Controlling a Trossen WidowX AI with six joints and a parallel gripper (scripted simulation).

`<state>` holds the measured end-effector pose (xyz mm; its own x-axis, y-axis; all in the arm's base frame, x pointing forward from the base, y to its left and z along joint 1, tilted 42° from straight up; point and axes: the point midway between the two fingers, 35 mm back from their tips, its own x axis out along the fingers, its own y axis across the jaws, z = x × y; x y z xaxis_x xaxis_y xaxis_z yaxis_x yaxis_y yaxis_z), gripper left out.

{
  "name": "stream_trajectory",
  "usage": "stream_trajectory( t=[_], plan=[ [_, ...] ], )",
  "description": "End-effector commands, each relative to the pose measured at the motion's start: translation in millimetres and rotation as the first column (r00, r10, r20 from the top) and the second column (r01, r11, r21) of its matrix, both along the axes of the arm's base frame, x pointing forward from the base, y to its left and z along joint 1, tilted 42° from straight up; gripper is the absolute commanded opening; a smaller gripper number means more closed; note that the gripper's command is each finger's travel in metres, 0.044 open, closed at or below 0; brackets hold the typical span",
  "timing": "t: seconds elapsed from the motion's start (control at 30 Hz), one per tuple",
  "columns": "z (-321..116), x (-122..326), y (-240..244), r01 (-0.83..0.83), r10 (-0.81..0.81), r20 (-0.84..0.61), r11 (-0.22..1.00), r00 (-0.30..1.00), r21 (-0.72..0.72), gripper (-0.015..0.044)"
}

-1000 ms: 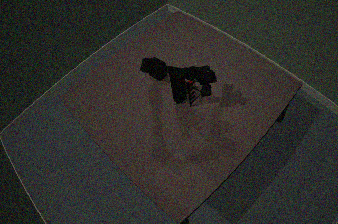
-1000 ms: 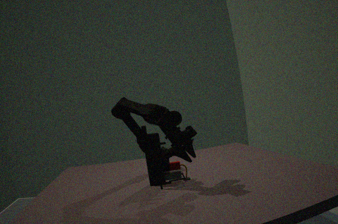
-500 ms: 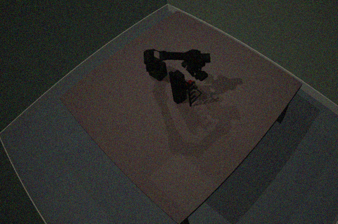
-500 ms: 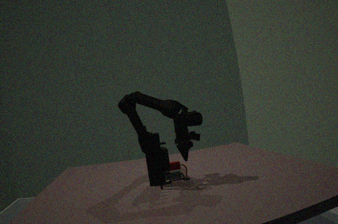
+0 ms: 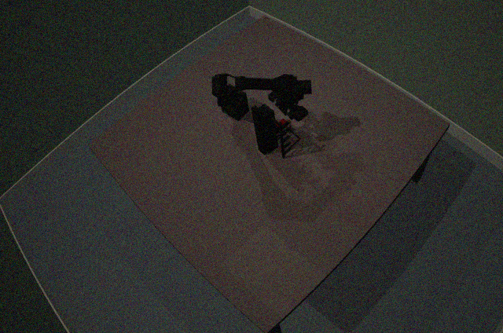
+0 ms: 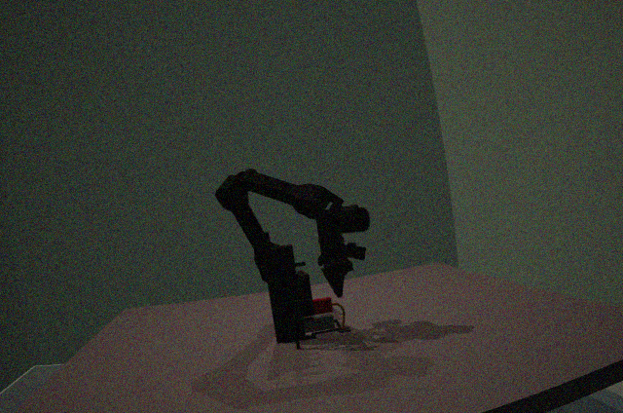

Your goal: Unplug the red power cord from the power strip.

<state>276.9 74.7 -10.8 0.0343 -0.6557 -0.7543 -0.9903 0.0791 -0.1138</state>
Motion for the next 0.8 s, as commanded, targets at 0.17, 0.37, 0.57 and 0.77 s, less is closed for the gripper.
stream_trajectory(
  t=[0.17,0.37,0.57,0.77],
  plan=[
    [9.4,-4.0,-14.3,0.000,0.000,-0.009,1.000,1.000,-0.010,0.0160],
    [15.7,-6.0,-21.8,0.000,0.000,-0.009,1.000,1.000,-0.011,0.0160],
    [19.2,-7.2,-26.1,0.000,0.000,-0.009,1.000,1.000,-0.011,0.0160],
    [18.1,-7.2,-27.0,0.000,0.000,-0.009,1.000,1.000,-0.011,0.0160]
  ],
)
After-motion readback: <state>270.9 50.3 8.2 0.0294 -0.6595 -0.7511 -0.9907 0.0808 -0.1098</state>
